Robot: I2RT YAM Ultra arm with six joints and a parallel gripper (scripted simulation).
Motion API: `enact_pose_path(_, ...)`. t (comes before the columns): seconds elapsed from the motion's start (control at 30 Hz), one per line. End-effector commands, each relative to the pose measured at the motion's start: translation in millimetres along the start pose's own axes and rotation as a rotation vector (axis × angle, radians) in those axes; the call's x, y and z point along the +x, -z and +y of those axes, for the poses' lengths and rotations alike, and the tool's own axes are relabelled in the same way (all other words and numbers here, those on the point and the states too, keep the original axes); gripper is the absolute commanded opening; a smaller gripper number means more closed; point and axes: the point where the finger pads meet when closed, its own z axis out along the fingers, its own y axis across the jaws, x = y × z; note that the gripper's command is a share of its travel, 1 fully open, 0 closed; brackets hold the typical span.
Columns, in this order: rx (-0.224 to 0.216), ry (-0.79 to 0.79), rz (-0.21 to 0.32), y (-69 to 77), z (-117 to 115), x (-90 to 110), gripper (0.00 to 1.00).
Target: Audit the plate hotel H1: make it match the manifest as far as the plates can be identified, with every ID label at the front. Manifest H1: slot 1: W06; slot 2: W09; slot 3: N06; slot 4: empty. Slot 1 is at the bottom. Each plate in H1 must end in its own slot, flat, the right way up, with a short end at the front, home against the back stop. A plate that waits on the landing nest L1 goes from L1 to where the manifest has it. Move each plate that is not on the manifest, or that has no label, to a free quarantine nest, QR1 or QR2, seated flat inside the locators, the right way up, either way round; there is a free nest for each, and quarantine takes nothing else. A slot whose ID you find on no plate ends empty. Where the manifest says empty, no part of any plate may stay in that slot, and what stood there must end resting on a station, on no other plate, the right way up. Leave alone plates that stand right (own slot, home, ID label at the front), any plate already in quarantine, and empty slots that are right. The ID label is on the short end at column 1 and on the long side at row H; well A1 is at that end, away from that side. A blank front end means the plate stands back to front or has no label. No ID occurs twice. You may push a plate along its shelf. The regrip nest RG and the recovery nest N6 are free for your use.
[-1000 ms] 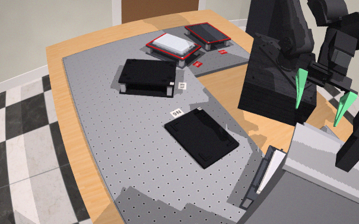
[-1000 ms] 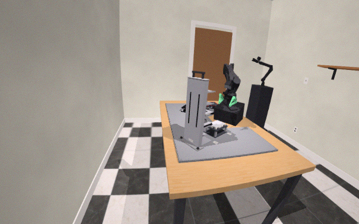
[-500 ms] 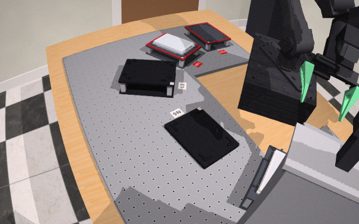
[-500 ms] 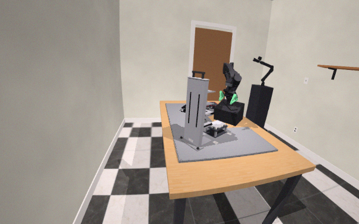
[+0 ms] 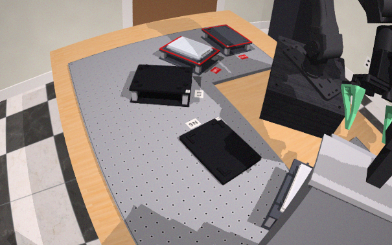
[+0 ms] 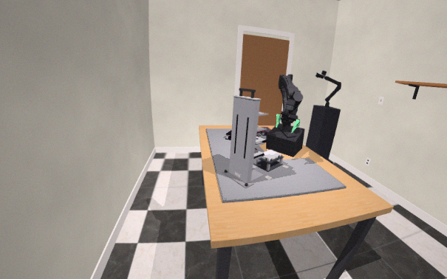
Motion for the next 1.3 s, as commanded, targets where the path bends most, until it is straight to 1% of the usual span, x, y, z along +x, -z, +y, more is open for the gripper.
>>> enact_pose_path(0.0, -0.049, 0.095, 0.021, 1.3, 11.2, -12.3, 1.00)
enact_pose_path(0.03, -0.057, 0.115, 0.029, 0.4, 13.9, -14.0, 1.00)
enact_pose_path(0.1, -0.057, 0.115, 0.029, 0.4, 13.9, -14.0, 1.00)
enact_pose_path(0.6, -0.189, 0.427, 0.148, -12.3, 58.5, -39.3, 1.00)
enact_pose_path(0.67, -0.189, 0.427, 0.148, -12.3, 58.5, -39.3, 1.00)
enact_pose_path(0.7, -0.191, 0.441, 0.159, -14.4, 58.3, -41.4, 1.00)
enact_pose_path(0.8, -0.222, 0.508, 0.181, -15.9, 69.4, -46.1, 1.00)
enact_pose_path(1.17, -0.311, 0.731, 0.270, -25.8, 99.1, -64.6, 1.00)
enact_pose_path(1.23, -0.311, 0.731, 0.270, -25.8, 99.1, -64.6, 1.00)
enact_pose_path(1.27, -0.316, 0.746, 0.280, -27.6, 99.7, -66.7, 1.00)
